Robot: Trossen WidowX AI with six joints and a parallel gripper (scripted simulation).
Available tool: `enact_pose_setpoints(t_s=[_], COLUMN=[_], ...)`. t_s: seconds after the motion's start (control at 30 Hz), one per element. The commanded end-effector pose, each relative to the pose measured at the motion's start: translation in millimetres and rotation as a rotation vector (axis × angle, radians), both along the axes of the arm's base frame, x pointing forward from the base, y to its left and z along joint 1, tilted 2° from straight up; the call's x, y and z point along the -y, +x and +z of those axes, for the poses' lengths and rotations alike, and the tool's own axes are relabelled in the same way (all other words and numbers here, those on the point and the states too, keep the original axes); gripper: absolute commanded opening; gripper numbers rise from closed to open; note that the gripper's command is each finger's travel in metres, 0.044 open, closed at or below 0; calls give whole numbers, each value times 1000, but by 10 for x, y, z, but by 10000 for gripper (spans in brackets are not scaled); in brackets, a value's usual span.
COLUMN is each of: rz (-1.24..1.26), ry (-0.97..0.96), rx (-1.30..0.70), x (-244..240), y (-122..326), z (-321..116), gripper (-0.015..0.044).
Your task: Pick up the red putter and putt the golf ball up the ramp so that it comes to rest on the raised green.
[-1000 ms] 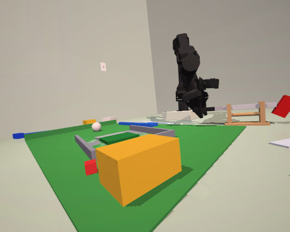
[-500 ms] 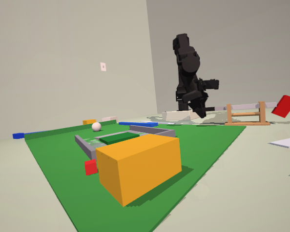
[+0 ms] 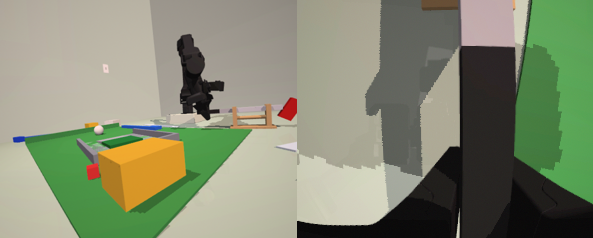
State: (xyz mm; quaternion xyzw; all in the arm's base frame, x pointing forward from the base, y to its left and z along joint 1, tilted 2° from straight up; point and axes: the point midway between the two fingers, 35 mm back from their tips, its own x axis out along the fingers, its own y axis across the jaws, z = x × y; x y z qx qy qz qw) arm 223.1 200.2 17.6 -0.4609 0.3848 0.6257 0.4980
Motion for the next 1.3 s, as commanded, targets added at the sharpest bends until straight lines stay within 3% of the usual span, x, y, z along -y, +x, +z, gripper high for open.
enact_pose_setpoints(t_s=[0.0,0.43,0.6,1.27], rz=[3,3,-20,-553], ry=[9,8,-4,-93], rx=[10,9,11,-30], x=[-27,4,39,978], y=[42,31,62,677], z=[172,962,902,920], gripper=[0,0,0,0])
